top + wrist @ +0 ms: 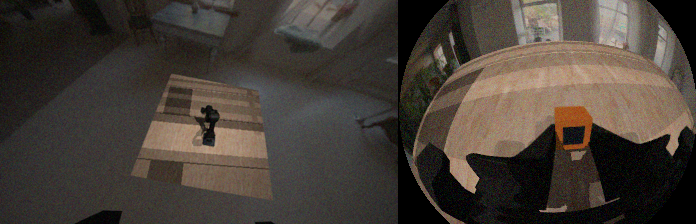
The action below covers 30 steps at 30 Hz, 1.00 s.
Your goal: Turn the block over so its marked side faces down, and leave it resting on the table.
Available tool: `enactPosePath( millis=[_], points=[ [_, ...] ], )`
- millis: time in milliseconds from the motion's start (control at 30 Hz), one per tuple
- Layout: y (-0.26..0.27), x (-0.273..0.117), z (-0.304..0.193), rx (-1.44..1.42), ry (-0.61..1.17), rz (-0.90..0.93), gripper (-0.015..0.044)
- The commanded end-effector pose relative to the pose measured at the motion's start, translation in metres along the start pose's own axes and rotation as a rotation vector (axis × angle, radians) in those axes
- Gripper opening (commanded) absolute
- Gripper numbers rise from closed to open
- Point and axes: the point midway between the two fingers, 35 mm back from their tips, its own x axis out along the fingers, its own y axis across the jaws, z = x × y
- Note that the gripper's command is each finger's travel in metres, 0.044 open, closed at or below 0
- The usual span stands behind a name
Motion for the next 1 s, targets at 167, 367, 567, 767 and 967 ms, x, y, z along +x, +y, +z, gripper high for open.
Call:
enactPosePath(
  millis=[167, 367, 567, 767, 967],
  points=[
    [-0.0013, -0.0001, -0.0029, 0.004, 0.003, -0.007, 0.0],
    [-0.0013, -0.0001, -0.0029, 0.004, 0.003, -0.007, 0.0157],
    [-0.0013, -0.0001, -0.0029, 0.004, 0.003, -0.007, 0.0315],
    [-0.0013, -0.0001, -0.0029, 0.004, 0.003, -0.007, 0.044],
    [-0.0013, -0.0001, -0.0029, 0.004, 0.003, -0.007, 0.044]
  ],
)
